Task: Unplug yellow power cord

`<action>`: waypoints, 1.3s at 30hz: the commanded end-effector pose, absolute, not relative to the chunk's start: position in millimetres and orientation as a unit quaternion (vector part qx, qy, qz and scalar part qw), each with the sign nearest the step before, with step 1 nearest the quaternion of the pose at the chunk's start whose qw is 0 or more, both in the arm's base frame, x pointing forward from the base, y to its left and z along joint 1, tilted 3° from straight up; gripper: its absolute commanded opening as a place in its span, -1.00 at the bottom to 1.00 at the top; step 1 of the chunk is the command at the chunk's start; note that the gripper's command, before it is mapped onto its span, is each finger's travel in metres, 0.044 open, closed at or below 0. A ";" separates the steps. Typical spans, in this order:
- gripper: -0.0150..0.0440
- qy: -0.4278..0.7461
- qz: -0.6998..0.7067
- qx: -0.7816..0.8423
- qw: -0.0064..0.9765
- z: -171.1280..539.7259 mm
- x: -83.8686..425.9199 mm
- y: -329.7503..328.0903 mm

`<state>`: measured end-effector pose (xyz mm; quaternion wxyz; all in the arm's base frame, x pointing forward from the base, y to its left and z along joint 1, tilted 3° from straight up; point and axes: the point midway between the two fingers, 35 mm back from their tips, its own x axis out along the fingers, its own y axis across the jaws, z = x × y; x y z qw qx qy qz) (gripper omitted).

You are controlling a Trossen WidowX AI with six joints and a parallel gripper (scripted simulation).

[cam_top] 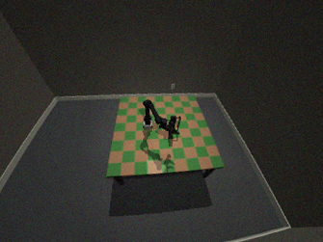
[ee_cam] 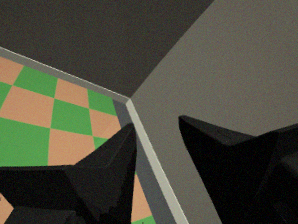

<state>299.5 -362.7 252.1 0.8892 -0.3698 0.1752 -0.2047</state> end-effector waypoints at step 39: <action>0.05 0.403 0.189 -0.322 0.836 176.4 404.5 -9.4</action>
